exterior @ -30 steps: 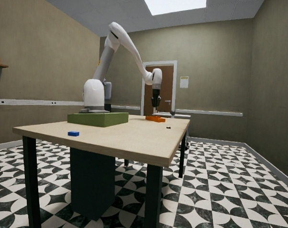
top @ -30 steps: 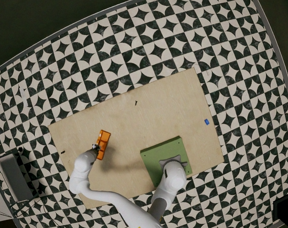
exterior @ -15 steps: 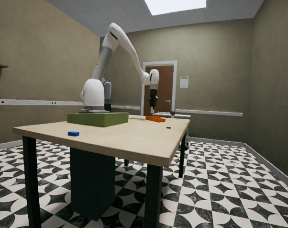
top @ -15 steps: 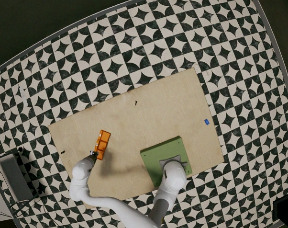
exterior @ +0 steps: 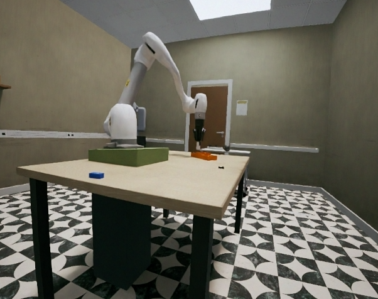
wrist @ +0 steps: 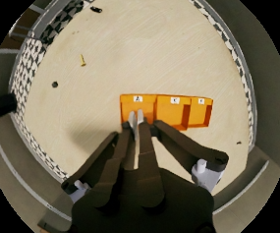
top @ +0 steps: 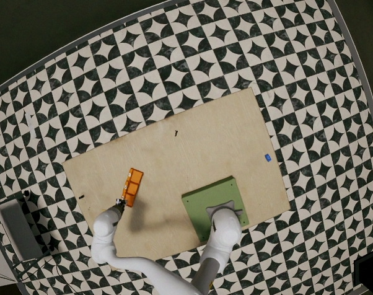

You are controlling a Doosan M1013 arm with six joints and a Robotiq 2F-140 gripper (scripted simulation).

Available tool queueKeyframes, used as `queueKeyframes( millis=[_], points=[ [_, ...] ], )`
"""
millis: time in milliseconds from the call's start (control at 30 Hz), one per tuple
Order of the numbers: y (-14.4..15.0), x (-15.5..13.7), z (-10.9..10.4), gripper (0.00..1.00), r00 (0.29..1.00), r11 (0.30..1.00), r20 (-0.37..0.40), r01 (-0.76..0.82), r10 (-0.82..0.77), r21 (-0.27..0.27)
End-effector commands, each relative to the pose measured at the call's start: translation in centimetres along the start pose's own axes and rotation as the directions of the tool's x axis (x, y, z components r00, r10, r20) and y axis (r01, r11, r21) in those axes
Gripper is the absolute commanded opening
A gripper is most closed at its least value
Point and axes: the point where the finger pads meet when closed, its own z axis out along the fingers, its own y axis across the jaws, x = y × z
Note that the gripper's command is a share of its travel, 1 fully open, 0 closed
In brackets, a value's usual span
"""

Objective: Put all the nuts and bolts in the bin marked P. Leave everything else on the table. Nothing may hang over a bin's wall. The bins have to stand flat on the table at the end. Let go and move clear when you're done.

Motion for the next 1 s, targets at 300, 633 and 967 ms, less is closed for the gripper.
queueKeyframes(
  millis=[300,633,967],
  points=[
    [0.0,0.1,2.8,0.15,1.000,1.000,-0.001,0.000,0.000,0.000],
    [0.0,0.1,4.5,0.15,1.000,1.000,-0.001,0.000,0.000,0.000],
    [0.0,0.1,4.5,0.15,1.000,1.000,-0.001,0.000,0.000,0.000]
  ],
)
